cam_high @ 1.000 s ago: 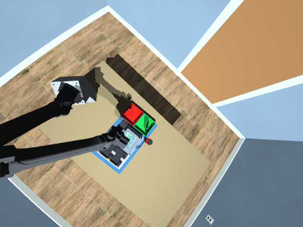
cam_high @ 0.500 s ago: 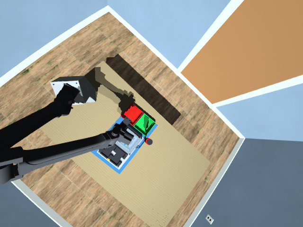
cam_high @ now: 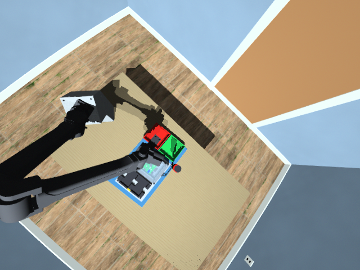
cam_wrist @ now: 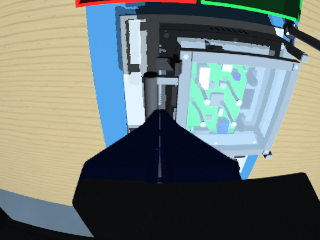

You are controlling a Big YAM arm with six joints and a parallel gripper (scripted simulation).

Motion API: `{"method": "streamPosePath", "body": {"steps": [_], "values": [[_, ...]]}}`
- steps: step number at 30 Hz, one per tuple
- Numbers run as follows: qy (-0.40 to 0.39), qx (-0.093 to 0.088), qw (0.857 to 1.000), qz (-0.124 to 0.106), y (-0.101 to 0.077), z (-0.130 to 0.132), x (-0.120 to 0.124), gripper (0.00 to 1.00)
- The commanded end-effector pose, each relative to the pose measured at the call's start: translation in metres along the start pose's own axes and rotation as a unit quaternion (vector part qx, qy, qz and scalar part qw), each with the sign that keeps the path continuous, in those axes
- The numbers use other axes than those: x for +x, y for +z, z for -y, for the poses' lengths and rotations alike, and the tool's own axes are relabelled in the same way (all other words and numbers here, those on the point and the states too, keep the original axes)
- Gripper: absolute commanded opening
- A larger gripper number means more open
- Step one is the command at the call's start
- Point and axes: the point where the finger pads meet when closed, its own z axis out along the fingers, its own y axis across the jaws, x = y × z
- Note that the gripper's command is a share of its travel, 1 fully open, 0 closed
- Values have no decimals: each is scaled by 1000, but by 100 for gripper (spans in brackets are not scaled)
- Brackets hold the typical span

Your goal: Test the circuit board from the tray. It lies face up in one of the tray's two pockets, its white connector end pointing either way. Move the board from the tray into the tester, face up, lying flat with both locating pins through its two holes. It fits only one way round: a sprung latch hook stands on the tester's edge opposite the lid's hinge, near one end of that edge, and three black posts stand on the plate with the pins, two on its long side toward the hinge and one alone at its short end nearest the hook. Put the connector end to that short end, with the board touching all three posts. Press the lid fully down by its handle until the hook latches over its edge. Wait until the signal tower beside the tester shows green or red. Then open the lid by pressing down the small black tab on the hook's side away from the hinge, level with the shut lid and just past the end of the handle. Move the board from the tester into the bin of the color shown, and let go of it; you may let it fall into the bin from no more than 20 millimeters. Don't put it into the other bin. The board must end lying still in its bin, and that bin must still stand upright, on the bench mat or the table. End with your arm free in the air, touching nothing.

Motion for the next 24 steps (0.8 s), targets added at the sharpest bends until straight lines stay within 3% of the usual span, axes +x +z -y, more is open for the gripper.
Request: {"method": "streamPosePath", "body": {"steps": [1, 9, 17, 24], "values": [[17, 11, 1000, 2, -8, 14, 3, 0], [3, -1, 1000, 0, 15, 0, 2, 0], [5, 1, 1000, 0, 51, 3, 2, 0], [6, 3, 1000, 0, 68, 5, 2, 0]]}}
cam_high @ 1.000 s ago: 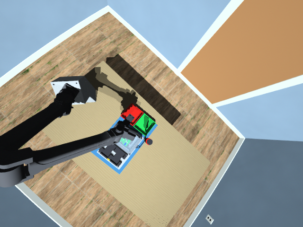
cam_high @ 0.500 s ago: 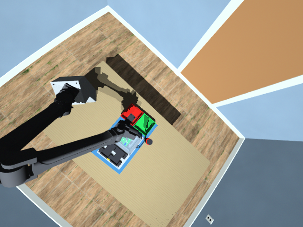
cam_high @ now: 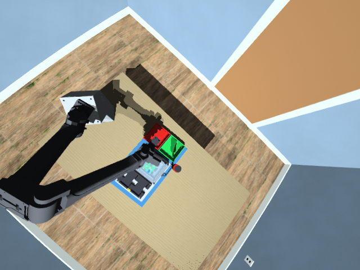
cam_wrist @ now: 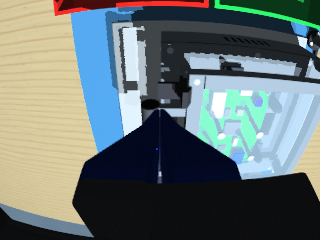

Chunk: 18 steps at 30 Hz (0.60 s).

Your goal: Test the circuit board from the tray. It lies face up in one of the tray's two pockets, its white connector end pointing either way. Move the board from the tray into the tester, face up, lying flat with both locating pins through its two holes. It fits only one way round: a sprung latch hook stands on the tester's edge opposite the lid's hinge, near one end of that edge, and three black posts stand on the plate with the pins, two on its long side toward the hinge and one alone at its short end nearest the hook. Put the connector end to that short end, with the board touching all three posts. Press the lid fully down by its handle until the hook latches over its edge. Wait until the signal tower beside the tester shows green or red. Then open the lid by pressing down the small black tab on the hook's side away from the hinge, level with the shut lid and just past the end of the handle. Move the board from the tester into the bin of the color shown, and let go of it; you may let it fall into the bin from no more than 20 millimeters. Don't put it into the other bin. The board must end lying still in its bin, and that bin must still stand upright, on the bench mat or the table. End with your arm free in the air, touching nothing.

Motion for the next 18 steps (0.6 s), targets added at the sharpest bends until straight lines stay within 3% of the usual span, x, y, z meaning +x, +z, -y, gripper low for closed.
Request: {"method": "streamPosePath", "body": {"steps": [1, 4, 7, 18], "values": [[-1, 7, 1000, 2, 10, 7, 2, 0], [-1, 7, 1000, 2, 12, 8, 2, 0], [3, 22, 1000, 5, 2, 17, 2, 0], [3, 18, 1000, 5, 4, 14, 1, 0]]}}
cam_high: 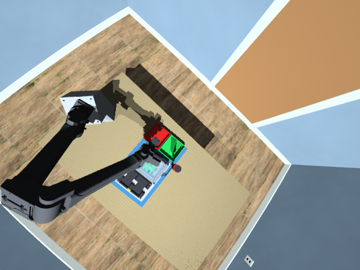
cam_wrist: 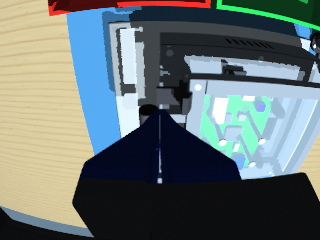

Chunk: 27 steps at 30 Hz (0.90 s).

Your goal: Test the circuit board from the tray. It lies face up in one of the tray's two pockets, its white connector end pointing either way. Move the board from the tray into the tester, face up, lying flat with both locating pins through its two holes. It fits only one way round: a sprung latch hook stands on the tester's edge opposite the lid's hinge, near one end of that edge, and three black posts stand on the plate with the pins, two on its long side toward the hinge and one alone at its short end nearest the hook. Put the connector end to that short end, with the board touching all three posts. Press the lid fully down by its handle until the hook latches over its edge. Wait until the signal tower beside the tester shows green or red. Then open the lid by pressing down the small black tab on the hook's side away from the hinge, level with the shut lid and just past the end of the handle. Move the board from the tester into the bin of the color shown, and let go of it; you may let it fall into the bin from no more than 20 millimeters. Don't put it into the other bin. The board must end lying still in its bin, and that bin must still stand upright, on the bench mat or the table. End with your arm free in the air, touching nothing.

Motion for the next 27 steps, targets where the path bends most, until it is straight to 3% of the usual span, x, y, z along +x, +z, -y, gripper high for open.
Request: {"method": "streamPosePath", "body": {"steps": [1, 7, 12, 27], "values": [[7, 16, 1000, 5, -6, 13, 1, 0], [7, 15, 1000, 5, -5, 13, 1, 0], [6, 6, 1000, 2, 5, 9, 1, 0], [4, 7, 1000, 2, 28, 11, 2, 0]]}}
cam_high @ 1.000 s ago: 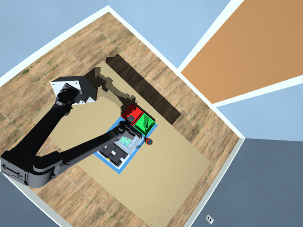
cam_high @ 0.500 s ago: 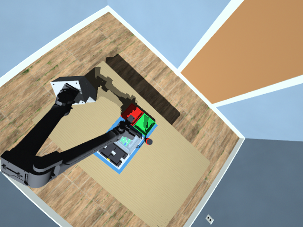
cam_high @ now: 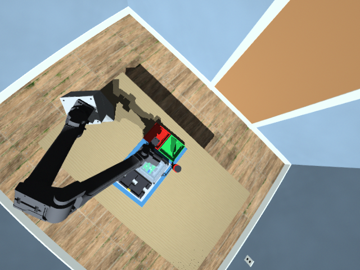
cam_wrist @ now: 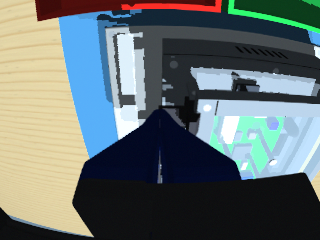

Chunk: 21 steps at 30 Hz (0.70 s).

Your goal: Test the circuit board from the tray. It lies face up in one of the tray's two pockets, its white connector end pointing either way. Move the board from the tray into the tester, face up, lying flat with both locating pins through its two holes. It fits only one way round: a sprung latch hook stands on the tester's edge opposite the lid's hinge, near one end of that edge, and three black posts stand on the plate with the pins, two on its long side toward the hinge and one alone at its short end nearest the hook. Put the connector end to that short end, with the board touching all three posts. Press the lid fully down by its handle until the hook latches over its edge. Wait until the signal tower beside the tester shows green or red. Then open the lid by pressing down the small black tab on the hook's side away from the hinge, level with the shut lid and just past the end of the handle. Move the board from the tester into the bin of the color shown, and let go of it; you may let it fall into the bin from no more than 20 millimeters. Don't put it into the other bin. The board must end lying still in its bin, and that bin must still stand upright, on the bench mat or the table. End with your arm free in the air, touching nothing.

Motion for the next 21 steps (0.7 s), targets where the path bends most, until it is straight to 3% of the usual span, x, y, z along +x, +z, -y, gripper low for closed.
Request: {"method": "streamPosePath", "body": {"steps": [1, 2, 8, 21], "values": [[5, 10, 1000, 2, 2, 12, 2, 0], [9, 28, 1000, 6, -10, 24, 3, 0], [5, 16, 1000, 5, -4, 15, 0, 0], [5, 16, 1000, 5, -4, 15, 0, 0]]}}
